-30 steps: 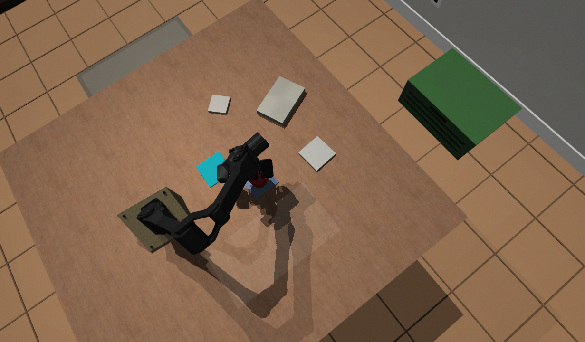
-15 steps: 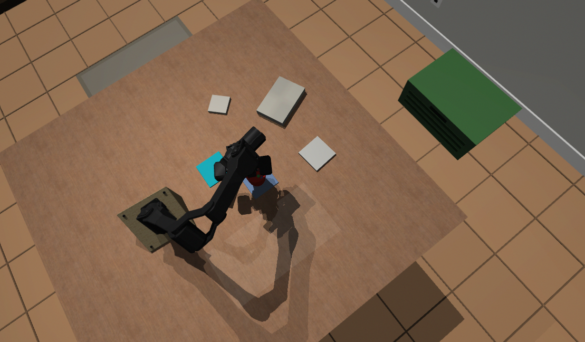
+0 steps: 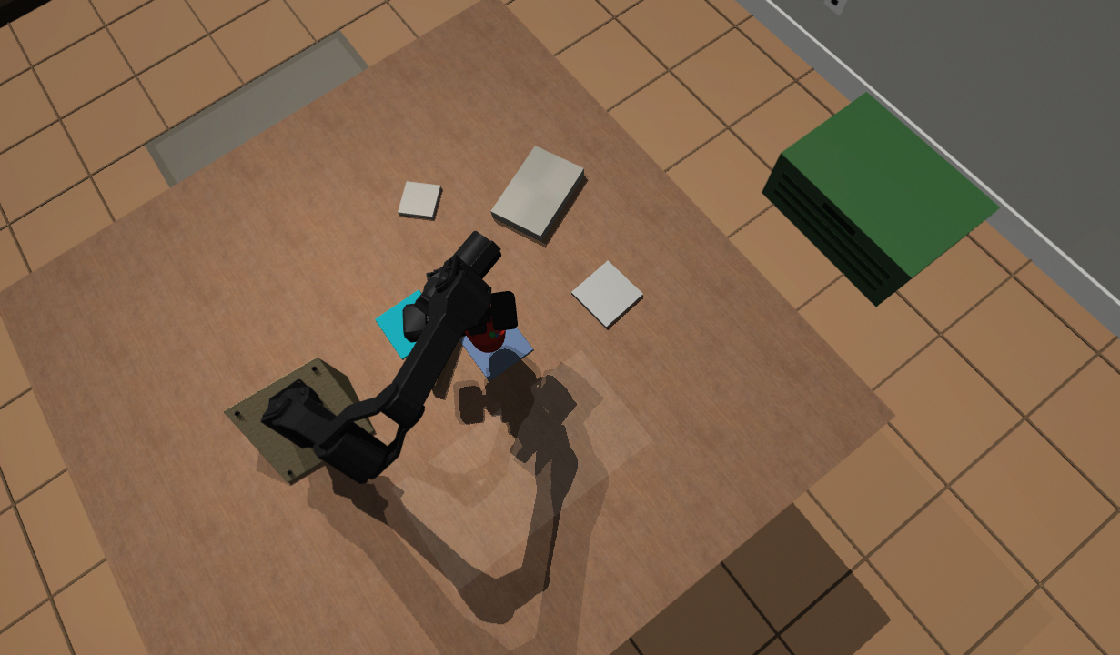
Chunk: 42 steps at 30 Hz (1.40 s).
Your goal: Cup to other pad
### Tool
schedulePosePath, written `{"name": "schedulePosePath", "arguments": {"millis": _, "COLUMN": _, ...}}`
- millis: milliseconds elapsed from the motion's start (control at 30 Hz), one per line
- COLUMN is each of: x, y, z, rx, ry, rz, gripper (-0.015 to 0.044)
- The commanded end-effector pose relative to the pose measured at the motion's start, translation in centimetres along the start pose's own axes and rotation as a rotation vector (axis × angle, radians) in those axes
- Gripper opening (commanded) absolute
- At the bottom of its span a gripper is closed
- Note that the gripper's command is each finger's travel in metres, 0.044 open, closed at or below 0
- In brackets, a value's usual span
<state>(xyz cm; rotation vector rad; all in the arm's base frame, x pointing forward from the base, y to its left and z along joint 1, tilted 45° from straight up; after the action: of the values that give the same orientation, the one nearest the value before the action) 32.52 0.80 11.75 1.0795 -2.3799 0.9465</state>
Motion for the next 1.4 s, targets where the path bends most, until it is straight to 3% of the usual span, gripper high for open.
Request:
{"name": "schedulePosePath", "arguments": {"millis": 0, "x": 0.0, "y": 0.0, "z": 0.0, "rx": 0.000, "ry": 0.000, "rz": 0.000, "gripper": 0.0000}}
{"name": "schedulePosePath", "arguments": {"millis": 600, "x": -0.1, "y": 0.4, "z": 0.0, "rx": -0.001, "ry": -0.001, "rz": 0.001, "gripper": 0.0000}}
{"name": "schedulePosePath", "arguments": {"millis": 1367, "x": -1.6, "y": 6.5, "z": -0.4, "rx": -0.005, "ry": -0.006, "rz": 0.005, "gripper": 0.0000}}
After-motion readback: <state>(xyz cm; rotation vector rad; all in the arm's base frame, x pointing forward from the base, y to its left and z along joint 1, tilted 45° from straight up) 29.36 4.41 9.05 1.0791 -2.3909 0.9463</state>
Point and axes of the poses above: the point midway between the two fingers, 35 mm back from their tips, its own z axis out along the fingers, its own y axis across the jaws, x = y × z, the point moved 7 cm from there along -z, back along the fingers, and after that the axes turned 11 degrees about z, right-handed, at the moved point
